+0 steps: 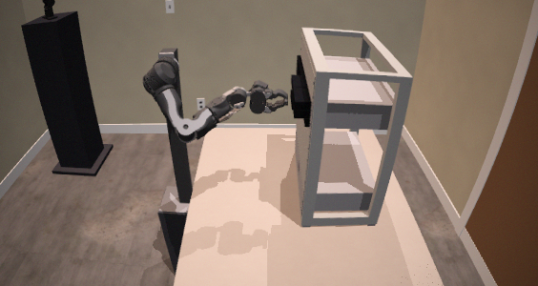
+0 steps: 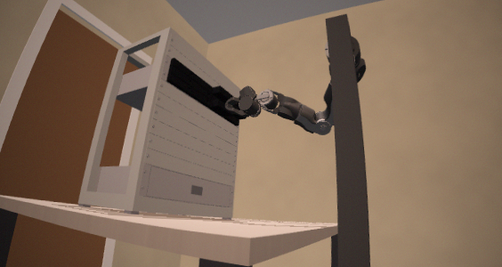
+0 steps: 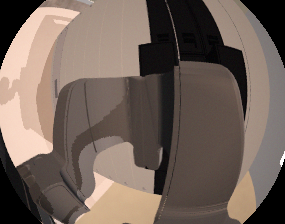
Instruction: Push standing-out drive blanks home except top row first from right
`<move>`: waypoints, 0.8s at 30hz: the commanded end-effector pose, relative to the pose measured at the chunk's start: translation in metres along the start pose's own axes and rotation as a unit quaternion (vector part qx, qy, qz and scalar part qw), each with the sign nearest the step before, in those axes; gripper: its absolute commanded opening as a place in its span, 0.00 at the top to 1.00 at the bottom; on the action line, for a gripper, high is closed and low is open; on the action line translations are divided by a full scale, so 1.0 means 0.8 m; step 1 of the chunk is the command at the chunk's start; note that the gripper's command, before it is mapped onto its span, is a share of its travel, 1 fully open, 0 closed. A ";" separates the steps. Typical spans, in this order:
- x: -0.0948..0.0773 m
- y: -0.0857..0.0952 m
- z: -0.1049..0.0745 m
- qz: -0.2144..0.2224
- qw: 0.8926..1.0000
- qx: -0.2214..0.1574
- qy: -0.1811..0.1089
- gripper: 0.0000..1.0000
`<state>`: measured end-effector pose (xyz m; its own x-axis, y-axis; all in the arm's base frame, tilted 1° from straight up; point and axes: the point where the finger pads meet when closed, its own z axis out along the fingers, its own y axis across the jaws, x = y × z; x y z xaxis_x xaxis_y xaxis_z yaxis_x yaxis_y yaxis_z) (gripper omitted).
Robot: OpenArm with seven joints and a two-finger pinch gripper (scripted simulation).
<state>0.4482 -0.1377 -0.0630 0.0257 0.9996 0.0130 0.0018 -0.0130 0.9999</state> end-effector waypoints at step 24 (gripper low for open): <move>0.003 0.009 0.004 -0.001 1.000 -0.007 0.006 1.00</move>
<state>0.4520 -0.1349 -0.0583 0.0134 0.9998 0.0110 -0.0094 -0.0109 0.9999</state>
